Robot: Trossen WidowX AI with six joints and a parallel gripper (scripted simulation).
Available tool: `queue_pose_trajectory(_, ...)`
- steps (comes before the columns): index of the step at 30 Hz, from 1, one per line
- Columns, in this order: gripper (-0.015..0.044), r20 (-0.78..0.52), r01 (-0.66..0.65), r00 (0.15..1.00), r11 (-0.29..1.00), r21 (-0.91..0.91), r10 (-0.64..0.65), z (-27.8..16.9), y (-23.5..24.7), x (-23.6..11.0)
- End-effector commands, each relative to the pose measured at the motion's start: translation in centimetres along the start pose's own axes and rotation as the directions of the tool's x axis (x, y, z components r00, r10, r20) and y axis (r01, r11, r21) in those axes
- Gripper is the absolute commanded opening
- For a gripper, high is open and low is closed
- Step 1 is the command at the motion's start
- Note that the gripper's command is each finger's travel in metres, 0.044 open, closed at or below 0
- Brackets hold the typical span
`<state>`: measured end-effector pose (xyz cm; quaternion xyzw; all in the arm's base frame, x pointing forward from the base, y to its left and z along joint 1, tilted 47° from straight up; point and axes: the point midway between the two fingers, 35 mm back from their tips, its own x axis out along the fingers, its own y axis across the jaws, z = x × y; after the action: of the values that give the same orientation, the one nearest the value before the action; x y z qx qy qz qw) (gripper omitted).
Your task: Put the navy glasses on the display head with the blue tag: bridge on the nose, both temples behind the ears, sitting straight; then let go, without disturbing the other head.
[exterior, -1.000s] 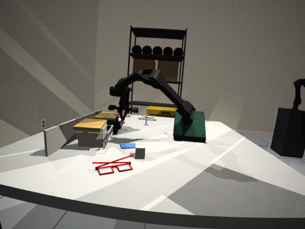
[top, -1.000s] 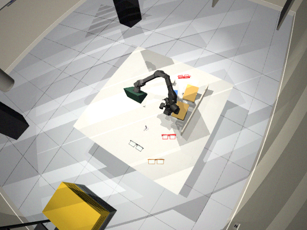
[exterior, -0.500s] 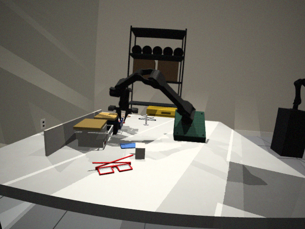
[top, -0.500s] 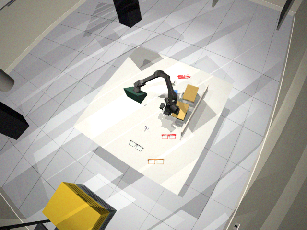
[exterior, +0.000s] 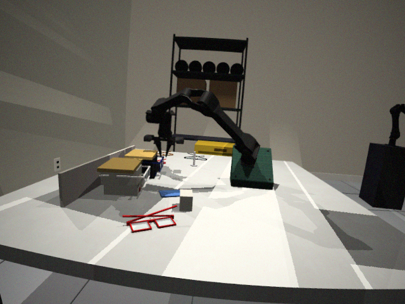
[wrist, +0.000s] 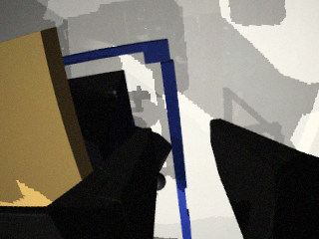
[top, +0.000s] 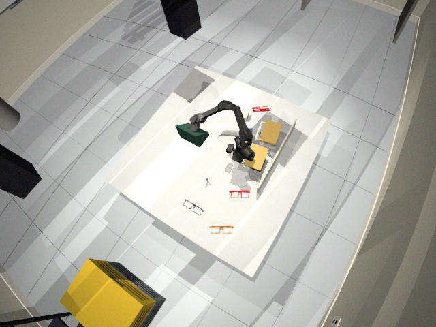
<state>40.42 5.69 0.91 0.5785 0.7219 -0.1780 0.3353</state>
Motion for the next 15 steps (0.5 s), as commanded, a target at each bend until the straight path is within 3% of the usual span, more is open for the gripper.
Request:
queue_pose_trajectory(1,0.0107,0.004,0.008,1.0,1.0,-0.01,-0.008,-0.1,0.1,-0.6)
queue_pose_trajectory(15,0.0107,0.005,0.01,1.0,1.0,-0.007,-0.01,0.1,-5.0,-2.1)
